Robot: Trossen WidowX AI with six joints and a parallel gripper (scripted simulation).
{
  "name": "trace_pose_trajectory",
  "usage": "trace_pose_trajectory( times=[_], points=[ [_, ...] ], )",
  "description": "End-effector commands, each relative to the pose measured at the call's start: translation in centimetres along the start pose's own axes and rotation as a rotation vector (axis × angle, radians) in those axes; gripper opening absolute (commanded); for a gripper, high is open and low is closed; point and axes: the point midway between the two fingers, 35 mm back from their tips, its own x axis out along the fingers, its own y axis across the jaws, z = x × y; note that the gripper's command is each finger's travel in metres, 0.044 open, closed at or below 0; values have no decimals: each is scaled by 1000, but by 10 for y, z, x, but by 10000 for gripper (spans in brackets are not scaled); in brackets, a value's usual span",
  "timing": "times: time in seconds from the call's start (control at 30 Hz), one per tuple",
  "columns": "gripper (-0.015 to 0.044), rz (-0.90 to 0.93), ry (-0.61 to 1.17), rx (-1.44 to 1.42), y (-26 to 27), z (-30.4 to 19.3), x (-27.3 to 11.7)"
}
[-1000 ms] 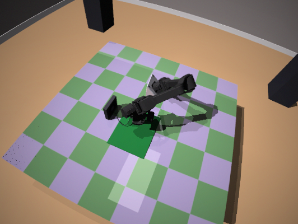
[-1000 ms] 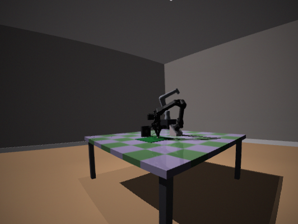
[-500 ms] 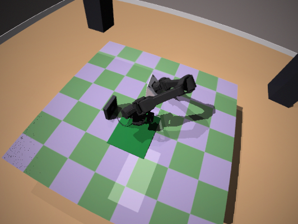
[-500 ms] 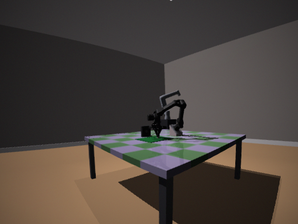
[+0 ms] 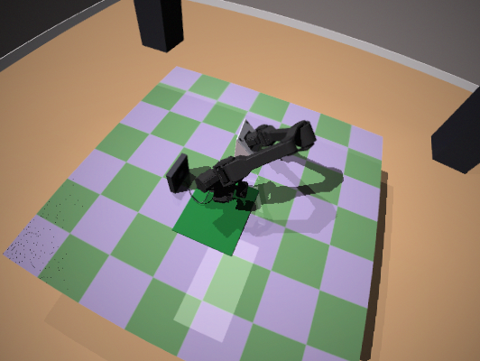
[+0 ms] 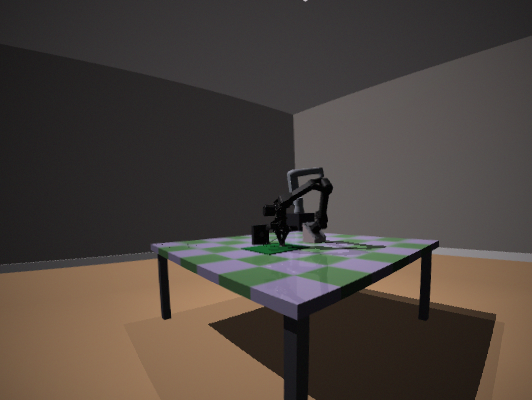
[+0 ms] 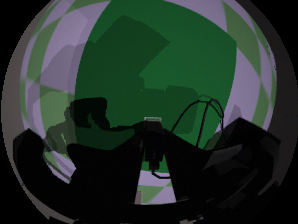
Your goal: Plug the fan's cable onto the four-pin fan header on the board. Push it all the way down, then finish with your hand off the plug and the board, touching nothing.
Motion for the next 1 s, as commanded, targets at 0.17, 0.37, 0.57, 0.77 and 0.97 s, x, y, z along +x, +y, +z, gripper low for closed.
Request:
trace_pose_trajectory(
  times=[0.17, 0.37, 0.57, 0.77, 0.97],
  points=[
    [260, 0, 0, -1, 0, 0, 0],
    [260, 2, 4, 0, -1, 0, -52],
    [260, 0, 4, 1, 7, 8, -56],
    [260, 4, 2, -1, 88, 65, -56],
    [260, 8, 2, -2, 99, 69, -56]
  ],
)
